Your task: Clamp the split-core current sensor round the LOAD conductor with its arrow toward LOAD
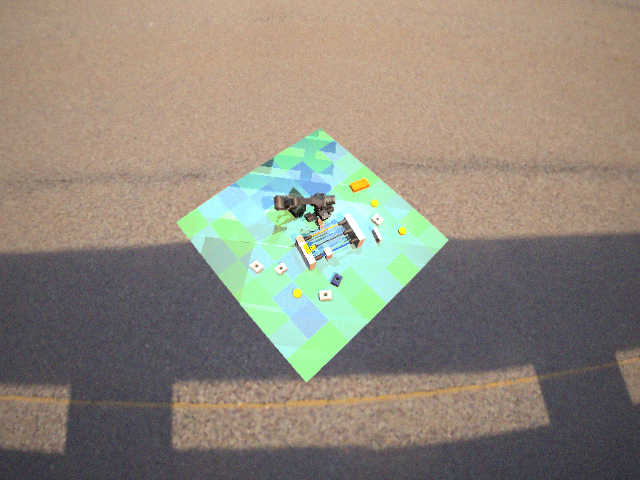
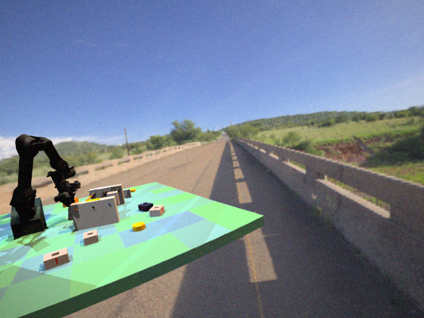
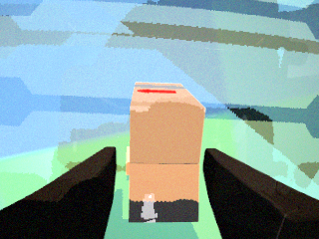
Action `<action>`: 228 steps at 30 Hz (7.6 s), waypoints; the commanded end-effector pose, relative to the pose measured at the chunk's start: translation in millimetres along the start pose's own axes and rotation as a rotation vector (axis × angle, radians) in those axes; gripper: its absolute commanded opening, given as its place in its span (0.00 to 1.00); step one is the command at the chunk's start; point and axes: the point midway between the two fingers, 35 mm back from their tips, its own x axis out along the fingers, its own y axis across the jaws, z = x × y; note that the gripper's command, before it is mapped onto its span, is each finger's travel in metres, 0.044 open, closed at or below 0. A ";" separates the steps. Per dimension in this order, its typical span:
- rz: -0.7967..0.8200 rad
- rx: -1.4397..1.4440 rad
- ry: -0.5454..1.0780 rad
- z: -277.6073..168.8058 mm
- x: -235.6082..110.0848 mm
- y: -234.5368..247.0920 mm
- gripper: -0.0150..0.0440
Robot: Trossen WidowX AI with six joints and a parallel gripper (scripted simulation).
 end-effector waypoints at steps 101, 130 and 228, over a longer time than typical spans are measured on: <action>0.215 -1.549 0.201 19.3 -24.6 3.1 0.25; 0.179 -1.312 0.223 57.2 -112.5 3.3 0.25; -0.207 1.589 0.200 179.2 -35.4 -5.0 0.25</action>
